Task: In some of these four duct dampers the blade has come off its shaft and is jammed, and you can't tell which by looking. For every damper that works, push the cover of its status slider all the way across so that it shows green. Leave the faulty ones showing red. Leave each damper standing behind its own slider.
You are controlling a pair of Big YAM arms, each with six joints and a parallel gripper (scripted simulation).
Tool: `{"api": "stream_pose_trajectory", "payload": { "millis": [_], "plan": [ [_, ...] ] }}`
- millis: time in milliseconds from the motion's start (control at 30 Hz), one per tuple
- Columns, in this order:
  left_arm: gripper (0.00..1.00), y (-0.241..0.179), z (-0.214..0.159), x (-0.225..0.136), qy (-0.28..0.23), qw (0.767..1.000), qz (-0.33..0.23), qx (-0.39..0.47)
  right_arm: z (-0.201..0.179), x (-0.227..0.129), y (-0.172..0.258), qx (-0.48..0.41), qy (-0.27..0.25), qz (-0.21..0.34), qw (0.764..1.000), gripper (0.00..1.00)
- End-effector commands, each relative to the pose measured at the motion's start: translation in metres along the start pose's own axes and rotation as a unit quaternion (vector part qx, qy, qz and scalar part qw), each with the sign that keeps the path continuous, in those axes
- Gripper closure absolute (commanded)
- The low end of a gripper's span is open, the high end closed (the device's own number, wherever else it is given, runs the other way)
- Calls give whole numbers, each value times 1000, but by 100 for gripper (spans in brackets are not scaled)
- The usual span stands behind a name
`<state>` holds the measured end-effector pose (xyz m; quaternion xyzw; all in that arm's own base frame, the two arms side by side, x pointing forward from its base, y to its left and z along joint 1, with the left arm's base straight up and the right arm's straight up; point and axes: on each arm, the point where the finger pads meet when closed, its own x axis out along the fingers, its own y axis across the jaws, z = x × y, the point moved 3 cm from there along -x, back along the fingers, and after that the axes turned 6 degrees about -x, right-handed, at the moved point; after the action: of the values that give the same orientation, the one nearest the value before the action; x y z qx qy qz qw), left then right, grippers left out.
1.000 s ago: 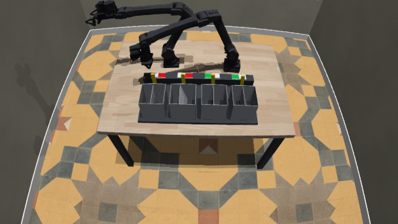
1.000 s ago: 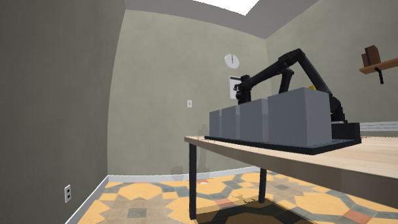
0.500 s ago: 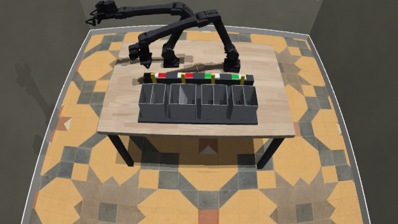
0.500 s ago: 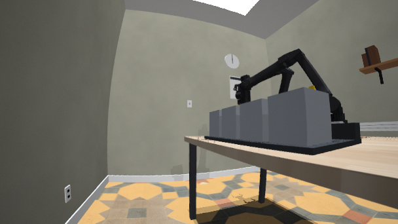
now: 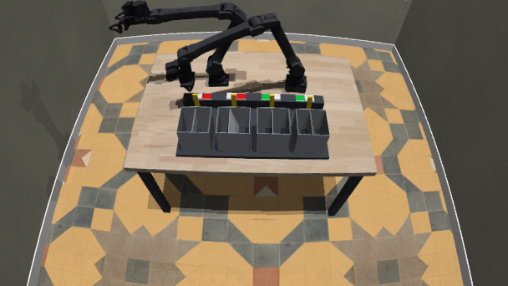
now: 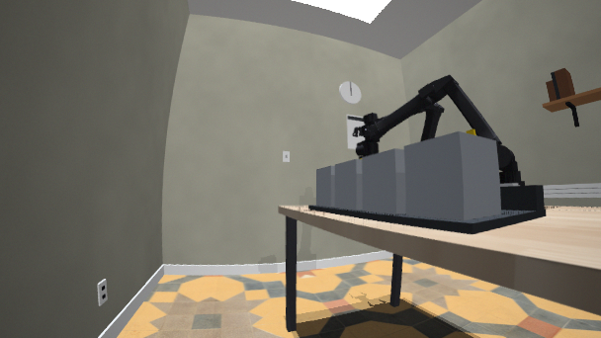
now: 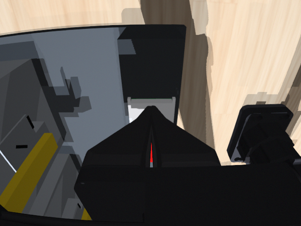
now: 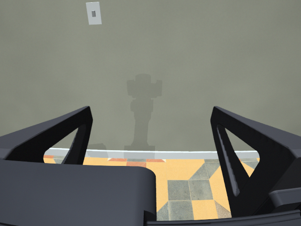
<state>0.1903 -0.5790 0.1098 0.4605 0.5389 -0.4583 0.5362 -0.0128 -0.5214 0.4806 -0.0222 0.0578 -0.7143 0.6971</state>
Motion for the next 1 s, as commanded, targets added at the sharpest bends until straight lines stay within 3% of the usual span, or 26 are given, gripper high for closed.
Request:
{"api": "stream_pose_trajectory", "payload": {
  "millis": [0,967],
  "plan": [
    [100,-1,15,-21,-26,1000,4,-2,19,-8,-7,5,-24,-6,1000,0],
    [100,-2,9,10,-8,1000,1,-2,19,-8,-7,5,-24,-6,1000,0]
  ]
}}
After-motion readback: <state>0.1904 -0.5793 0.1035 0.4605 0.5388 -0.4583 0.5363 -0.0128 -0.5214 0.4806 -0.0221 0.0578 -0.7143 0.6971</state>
